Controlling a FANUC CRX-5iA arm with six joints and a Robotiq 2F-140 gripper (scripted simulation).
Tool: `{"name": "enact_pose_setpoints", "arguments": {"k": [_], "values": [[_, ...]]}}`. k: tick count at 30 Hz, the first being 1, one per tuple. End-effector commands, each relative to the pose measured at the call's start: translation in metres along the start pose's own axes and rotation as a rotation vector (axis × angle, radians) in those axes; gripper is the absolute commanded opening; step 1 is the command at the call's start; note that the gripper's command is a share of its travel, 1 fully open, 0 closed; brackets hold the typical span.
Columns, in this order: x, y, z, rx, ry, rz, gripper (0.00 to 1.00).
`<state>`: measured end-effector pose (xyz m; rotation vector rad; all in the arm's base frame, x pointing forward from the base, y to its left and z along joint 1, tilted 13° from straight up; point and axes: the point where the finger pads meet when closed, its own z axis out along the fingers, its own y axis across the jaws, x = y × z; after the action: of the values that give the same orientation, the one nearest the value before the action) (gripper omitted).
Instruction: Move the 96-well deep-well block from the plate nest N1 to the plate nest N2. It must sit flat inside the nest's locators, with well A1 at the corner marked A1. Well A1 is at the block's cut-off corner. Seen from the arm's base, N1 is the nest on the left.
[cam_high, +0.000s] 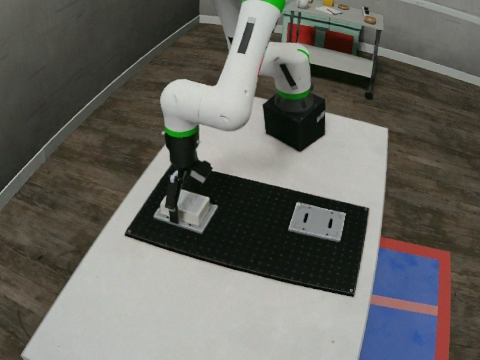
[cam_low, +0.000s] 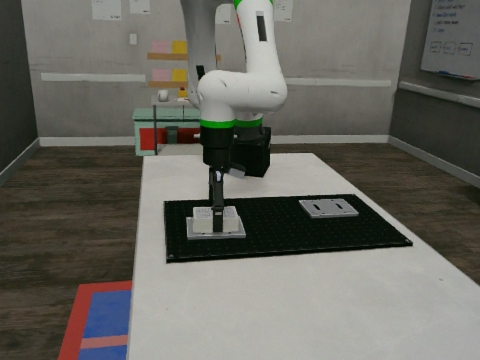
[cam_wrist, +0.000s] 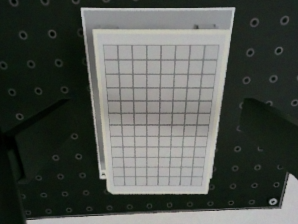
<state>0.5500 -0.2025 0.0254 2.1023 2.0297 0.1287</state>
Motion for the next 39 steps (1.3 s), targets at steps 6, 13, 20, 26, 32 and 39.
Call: {"name": "enact_pose_setpoints", "arguments": {"k": [6, 13, 20, 26, 32, 39], "values": [[0.0, 0.001, -0.006, -0.001, 0.0, 0.0, 1.0], [0.0, 0.001, -0.025, -0.001, 0.0, 0.0, 1.0], [0.0, 0.001, -0.038, -0.001, 0.0, 0.0, 1.0], [0.0, 0.001, -0.054, -0.001, -0.001, 0.0, 1.0], [0.0, 0.001, -0.07, -0.001, -0.001, 0.0, 1.0], [0.0, 0.001, -0.079, -0.001, -0.001, 0.0, 1.0]]}}
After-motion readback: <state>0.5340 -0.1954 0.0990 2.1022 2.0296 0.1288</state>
